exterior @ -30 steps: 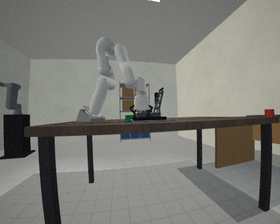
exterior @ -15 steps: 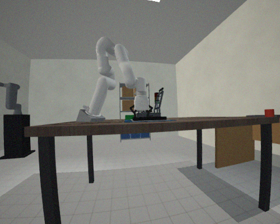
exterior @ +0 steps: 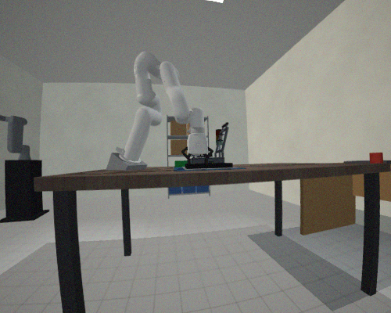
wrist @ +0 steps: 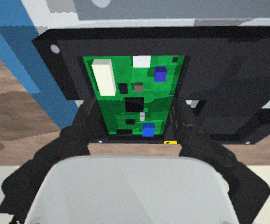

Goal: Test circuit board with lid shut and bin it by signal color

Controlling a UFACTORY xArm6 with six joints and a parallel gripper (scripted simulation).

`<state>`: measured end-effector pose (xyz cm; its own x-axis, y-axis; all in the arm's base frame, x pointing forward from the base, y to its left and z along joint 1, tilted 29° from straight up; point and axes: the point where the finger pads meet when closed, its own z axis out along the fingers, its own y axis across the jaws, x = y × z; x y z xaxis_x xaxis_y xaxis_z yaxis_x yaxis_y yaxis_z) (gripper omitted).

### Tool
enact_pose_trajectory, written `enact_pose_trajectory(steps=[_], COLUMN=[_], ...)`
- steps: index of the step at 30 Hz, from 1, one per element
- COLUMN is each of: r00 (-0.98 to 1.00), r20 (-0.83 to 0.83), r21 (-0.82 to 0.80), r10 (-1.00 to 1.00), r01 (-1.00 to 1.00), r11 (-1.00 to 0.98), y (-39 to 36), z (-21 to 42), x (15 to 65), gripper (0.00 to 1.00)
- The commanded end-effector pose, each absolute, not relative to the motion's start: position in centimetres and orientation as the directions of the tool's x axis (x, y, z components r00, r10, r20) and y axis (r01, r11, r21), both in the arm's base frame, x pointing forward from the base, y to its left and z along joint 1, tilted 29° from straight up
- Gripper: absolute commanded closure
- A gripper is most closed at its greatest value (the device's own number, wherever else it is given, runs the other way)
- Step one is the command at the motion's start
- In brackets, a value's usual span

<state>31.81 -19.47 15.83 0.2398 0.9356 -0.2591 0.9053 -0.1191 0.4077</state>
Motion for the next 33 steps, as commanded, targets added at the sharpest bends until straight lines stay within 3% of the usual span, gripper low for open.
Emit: enact_pose_trajectory(steps=[1, 33], r00=[0.240, 0.240], r20=[-0.260, -0.260], r21=[0.410, 0.410], r10=[0.935, 0.935], r01=[0.904, 0.904], r11=[-0.118, -0.118], y=[-19.50, -19.50], z=[15.94, 15.94], x=[31.88, 31.88], gripper=[0.15, 0.21])
